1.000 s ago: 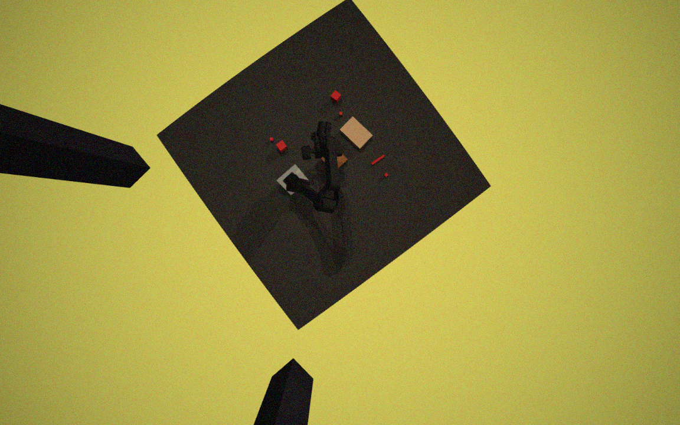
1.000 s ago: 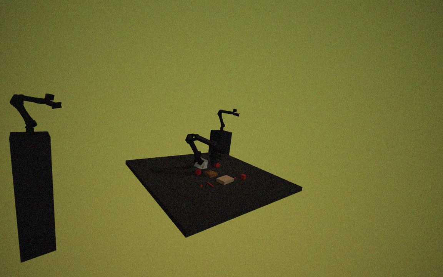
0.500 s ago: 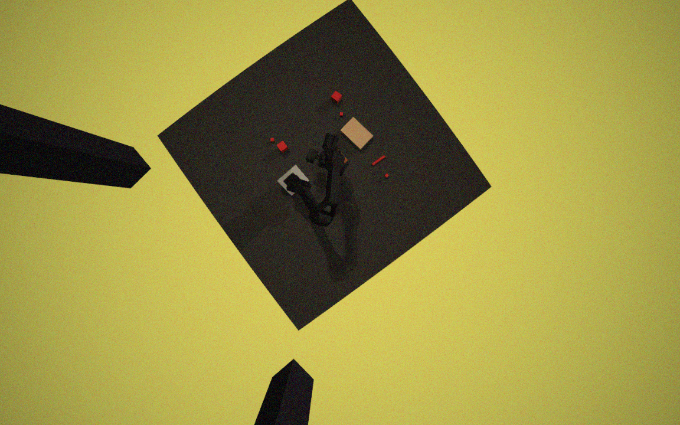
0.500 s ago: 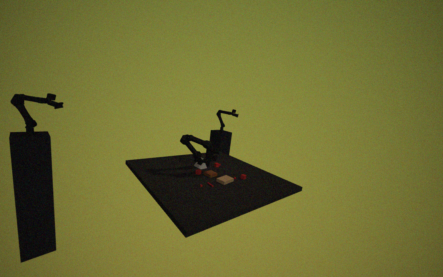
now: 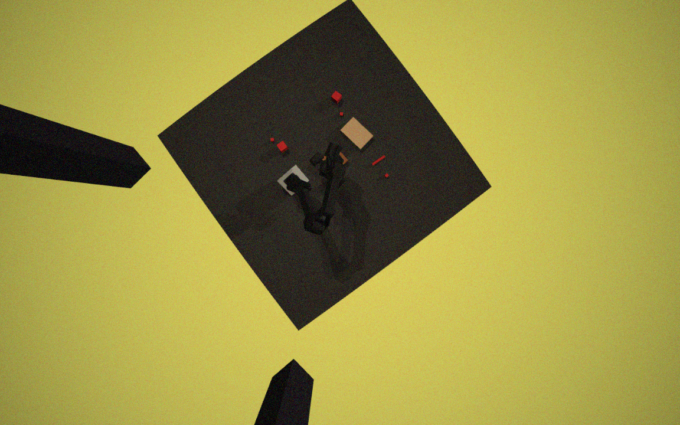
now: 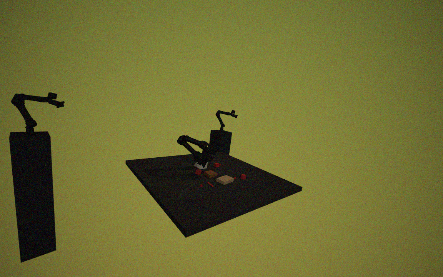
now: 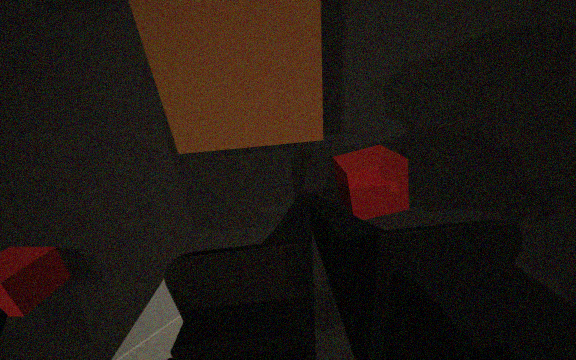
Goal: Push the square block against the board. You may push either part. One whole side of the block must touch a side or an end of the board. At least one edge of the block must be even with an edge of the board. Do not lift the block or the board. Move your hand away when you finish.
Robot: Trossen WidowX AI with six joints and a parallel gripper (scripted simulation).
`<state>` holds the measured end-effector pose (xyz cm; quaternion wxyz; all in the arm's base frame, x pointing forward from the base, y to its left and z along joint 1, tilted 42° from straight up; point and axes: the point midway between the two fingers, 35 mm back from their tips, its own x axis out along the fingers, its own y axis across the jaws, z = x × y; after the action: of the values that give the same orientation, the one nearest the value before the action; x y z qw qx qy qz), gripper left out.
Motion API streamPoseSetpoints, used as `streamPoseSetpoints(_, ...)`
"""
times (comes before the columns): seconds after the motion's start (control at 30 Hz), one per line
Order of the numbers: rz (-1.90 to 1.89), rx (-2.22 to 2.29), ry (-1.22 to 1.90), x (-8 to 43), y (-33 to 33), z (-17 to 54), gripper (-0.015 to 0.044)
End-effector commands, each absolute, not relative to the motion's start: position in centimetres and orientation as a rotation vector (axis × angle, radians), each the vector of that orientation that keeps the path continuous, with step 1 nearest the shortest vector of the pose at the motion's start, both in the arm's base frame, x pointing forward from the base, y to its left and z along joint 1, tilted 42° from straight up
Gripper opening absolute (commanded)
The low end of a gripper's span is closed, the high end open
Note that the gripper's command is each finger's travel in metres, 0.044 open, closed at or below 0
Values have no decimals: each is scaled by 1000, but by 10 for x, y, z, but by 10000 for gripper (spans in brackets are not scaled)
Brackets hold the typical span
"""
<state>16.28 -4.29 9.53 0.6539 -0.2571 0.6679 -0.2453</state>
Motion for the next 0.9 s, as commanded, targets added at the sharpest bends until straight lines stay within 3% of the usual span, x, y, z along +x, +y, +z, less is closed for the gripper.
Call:
streamPoseSetpoints(0.0,-571,-571,1506,162,-50,91,0)
streamPoseSetpoints(0.2,-576,-575,1503,161,-82,57,0)
streamPoseSetpoints(0.87,-575,-574,1502,176,-82,59,0)
